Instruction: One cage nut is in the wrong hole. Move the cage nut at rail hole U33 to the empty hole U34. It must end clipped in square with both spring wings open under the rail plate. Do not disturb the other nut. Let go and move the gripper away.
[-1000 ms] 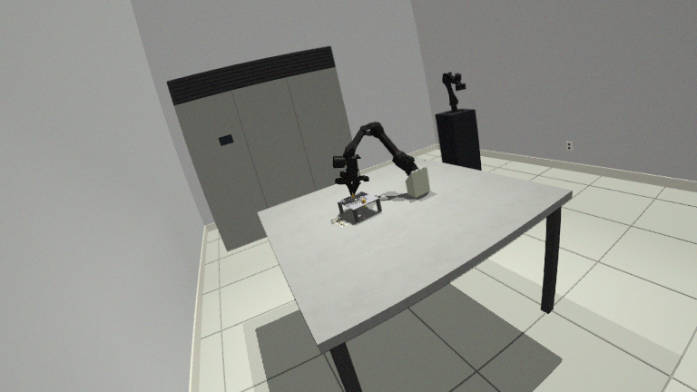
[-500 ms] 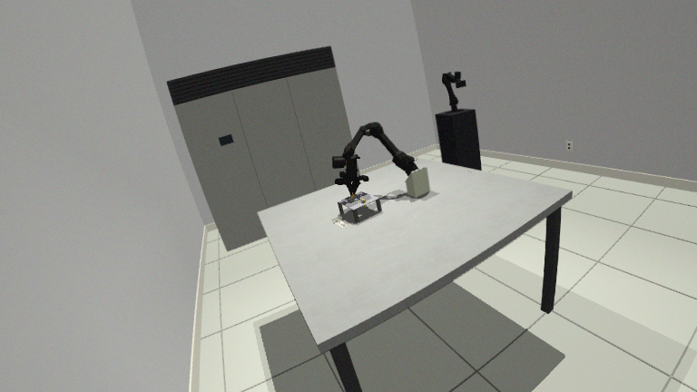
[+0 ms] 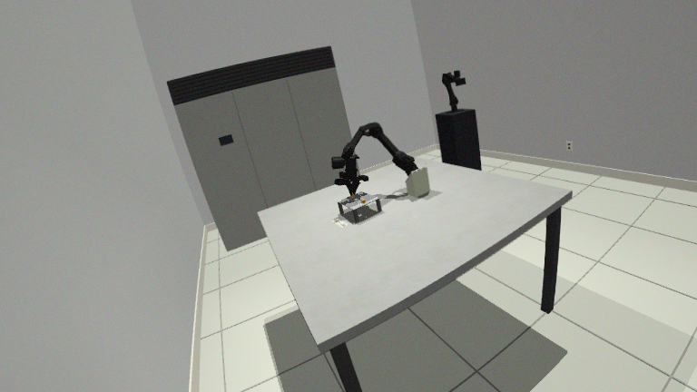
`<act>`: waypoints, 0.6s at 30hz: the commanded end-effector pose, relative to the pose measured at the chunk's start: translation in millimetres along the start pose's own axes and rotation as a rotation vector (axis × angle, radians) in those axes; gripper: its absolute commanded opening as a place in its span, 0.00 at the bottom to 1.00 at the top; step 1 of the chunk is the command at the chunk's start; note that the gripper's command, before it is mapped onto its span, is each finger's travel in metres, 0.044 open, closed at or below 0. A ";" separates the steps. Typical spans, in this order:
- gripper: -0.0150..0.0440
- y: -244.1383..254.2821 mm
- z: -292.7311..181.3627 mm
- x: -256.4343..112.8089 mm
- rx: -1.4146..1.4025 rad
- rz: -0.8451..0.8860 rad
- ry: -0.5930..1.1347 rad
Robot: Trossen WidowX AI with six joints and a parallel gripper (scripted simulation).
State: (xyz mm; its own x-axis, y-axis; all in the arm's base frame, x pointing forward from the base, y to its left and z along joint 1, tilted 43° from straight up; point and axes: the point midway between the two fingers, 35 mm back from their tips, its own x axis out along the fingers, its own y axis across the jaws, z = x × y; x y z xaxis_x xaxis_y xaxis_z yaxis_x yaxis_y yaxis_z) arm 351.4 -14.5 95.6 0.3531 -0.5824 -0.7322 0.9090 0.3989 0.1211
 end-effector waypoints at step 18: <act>0.31 1.8 0.3 0.5 0.004 -0.034 -0.002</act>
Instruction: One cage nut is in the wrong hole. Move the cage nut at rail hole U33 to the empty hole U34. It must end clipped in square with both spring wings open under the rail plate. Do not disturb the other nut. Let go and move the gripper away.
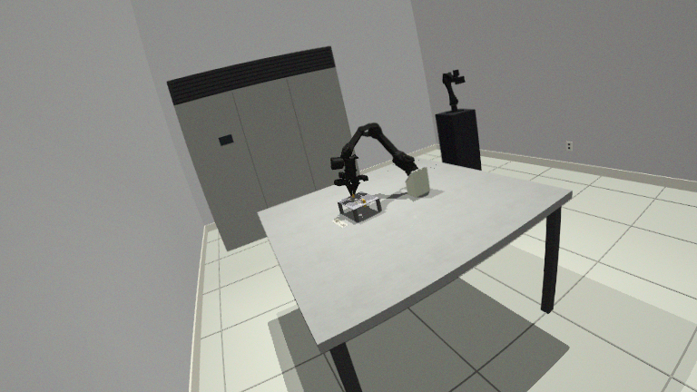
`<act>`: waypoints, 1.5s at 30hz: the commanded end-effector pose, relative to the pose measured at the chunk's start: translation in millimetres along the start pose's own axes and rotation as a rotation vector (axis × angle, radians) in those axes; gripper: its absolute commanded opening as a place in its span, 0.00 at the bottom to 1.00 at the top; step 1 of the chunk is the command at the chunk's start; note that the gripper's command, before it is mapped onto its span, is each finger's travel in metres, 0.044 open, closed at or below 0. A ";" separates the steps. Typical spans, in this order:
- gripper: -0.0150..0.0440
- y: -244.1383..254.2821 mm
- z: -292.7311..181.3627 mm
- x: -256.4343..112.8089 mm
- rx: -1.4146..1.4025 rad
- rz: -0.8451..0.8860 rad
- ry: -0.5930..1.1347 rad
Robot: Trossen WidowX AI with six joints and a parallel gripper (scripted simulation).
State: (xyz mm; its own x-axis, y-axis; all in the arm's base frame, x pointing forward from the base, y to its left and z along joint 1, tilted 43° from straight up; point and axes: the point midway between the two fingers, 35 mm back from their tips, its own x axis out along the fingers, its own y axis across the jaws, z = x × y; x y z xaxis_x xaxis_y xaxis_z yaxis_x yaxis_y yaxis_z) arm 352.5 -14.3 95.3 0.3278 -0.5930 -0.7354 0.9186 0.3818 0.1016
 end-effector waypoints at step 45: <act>0.31 3.3 0.6 0.7 0.005 -0.072 -0.002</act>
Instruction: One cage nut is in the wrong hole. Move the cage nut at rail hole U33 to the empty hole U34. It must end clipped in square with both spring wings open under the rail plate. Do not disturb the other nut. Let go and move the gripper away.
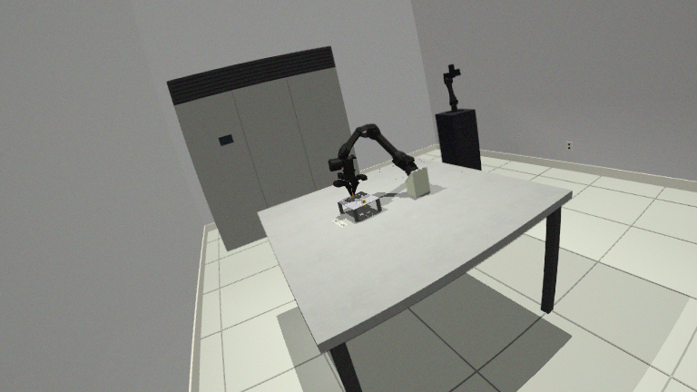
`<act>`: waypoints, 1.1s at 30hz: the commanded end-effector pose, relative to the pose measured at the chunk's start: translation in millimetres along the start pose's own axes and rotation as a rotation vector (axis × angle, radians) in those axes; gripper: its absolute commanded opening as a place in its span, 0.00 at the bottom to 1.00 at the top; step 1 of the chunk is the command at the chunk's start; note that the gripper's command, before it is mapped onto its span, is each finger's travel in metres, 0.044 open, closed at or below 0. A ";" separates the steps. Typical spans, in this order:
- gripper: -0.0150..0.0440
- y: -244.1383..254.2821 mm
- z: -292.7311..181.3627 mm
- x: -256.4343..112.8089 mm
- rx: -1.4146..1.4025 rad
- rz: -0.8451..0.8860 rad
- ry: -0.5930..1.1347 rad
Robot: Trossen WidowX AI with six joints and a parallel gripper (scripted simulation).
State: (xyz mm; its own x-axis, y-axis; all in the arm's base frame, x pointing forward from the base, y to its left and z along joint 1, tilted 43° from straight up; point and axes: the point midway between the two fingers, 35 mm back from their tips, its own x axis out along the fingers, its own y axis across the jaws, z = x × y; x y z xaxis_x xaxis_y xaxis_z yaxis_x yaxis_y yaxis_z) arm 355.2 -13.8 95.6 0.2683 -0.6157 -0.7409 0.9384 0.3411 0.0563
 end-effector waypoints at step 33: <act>0.31 -0.7 0.0 0.9 0.001 0.010 -0.003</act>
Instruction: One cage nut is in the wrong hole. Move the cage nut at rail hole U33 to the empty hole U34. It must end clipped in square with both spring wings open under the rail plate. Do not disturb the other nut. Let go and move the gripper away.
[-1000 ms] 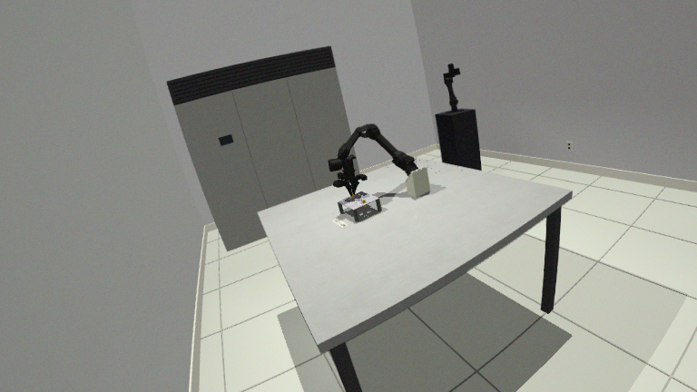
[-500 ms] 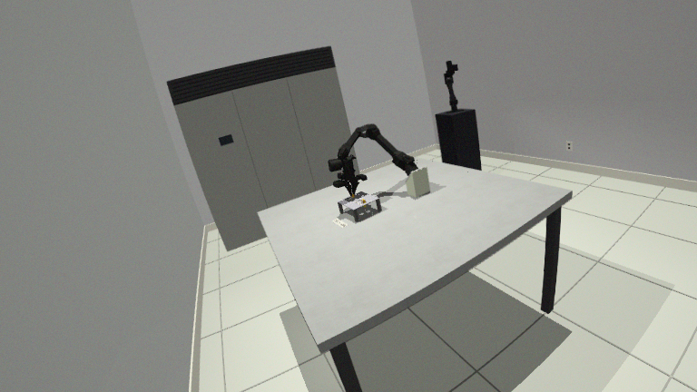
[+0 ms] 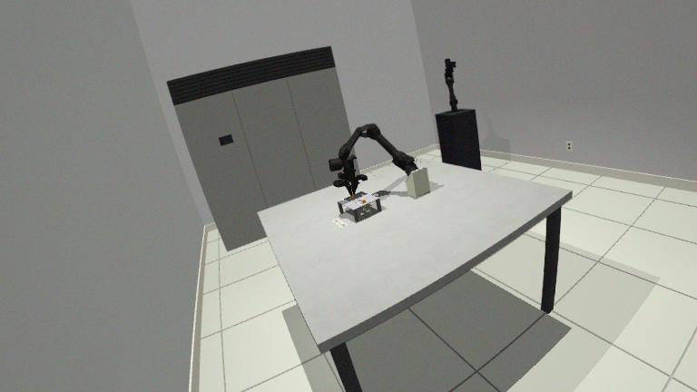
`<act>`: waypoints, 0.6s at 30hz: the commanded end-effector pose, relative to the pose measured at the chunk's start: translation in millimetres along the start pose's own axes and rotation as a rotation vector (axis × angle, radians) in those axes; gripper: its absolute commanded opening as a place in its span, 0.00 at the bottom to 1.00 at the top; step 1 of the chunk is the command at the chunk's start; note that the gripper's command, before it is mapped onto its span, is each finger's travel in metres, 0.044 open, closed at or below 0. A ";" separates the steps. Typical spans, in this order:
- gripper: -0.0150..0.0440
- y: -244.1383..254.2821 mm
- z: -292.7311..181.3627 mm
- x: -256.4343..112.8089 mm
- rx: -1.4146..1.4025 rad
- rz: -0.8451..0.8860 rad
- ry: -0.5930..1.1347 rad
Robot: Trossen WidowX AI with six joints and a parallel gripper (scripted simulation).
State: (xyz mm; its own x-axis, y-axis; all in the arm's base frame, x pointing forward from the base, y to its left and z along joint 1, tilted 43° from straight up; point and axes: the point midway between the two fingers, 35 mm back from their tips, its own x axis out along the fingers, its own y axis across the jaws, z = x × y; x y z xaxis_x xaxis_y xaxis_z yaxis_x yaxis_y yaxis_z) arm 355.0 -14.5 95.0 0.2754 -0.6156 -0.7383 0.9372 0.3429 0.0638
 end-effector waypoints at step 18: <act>0.31 0.7 -0.2 0.5 -0.002 -0.015 0.000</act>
State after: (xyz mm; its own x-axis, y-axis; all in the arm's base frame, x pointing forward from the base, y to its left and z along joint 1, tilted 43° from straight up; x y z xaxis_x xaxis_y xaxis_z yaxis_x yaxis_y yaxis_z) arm 355.1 -14.5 94.4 0.2660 -0.6180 -0.7398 0.9389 0.3399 0.0536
